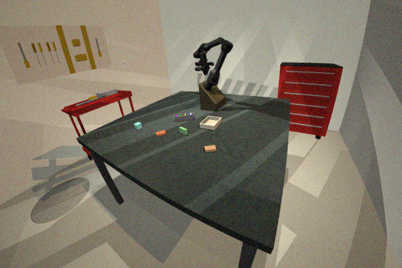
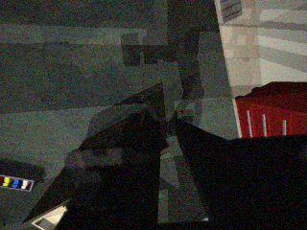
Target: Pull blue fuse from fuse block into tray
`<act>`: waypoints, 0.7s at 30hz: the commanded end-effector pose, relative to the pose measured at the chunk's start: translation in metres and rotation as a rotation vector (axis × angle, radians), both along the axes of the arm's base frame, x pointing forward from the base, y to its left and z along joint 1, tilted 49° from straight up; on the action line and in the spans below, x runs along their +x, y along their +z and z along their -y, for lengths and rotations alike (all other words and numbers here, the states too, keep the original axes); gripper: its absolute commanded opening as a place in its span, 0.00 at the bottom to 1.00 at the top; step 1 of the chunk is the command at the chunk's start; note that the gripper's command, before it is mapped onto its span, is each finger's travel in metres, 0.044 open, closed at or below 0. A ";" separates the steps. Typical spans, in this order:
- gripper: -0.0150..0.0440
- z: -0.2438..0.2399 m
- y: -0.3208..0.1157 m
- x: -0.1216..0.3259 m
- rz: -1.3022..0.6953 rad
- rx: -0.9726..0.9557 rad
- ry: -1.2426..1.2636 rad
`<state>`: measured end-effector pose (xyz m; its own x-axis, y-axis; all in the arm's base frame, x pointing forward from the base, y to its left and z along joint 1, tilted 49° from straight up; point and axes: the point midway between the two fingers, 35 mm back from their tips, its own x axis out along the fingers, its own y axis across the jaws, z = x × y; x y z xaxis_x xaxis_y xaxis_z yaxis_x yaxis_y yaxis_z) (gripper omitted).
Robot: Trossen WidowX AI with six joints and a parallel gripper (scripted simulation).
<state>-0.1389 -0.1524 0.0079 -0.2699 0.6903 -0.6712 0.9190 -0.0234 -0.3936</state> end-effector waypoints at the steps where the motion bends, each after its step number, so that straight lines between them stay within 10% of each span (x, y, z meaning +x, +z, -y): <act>1: 0.38 0.021 -0.019 0.043 0.131 -0.037 0.159; 21: 0.38 -0.027 -0.072 0.312 1.072 0.045 1.179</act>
